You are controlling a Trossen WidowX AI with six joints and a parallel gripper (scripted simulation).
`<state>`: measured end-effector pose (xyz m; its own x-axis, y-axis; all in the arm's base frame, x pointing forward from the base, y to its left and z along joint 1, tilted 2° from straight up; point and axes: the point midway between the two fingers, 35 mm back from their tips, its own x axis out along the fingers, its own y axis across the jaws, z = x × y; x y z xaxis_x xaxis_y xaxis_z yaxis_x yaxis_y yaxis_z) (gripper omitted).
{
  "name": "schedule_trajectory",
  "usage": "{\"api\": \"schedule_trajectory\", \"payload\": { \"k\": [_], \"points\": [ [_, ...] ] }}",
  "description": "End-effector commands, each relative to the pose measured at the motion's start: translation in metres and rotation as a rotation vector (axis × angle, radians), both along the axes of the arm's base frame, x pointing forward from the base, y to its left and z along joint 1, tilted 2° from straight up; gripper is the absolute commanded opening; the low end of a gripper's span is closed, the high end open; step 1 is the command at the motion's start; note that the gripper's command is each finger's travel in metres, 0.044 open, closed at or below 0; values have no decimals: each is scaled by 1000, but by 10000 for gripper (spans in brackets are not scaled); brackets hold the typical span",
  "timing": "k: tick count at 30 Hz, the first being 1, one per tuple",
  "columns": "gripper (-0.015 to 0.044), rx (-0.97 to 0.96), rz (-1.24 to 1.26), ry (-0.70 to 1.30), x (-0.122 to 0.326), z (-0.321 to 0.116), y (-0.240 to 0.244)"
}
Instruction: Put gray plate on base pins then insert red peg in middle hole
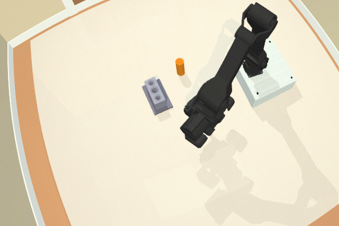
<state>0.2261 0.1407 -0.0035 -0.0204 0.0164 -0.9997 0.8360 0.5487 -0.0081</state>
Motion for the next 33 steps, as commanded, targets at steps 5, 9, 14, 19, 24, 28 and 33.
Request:
{"api": "schedule_trajectory", "payload": {
  "k": [5, 9, 14, 19, 24, 28, 33],
  "points": [
    [0, 2, -5, 3, -1, -1, 0],
    [0, 2, -5, 3, -1, -1, 0],
    [0, 2, -5, 3, 1, 4, 1],
    [0, 3, -5, 2, 3, 18, 2],
    [0, 3, -5, 2, 5, 33, 2],
    [0, 3, -5, 2, 7, 46, 3],
    [0, 3, -5, 2, 8, 61, 3]
  ]
}}
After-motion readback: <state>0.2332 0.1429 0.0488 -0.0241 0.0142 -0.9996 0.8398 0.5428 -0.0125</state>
